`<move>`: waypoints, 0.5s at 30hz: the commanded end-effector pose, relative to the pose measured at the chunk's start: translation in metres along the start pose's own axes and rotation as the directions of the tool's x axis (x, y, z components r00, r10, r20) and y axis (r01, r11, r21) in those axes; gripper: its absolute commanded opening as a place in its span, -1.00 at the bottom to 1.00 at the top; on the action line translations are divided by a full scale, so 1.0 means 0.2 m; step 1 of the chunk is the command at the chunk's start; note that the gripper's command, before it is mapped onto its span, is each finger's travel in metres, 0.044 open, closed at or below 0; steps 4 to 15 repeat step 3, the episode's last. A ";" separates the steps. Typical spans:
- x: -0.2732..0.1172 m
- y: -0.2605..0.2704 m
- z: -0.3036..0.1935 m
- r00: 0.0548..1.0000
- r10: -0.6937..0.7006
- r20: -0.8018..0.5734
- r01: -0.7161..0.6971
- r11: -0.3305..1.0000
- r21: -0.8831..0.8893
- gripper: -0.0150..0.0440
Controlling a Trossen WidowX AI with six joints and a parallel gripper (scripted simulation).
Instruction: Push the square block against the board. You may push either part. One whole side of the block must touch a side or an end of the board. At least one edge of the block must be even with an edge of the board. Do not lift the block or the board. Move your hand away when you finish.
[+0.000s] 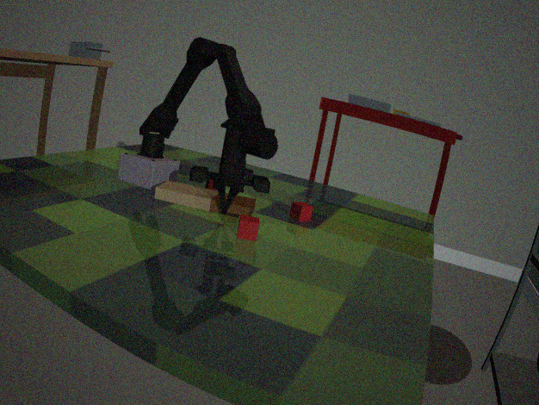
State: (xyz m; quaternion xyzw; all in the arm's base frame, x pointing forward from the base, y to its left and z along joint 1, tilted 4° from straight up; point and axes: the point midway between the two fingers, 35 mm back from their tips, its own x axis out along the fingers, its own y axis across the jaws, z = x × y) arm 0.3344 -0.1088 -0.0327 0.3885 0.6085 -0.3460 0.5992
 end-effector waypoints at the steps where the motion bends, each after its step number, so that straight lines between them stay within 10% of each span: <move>1: 0.00 0.00 0.01 1.000 0.000 -0.001 0.000 1.000 0.005 -0.49; 15: 0.00 0.00 0.02 1.000 0.000 -0.001 0.000 1.000 0.005 -0.49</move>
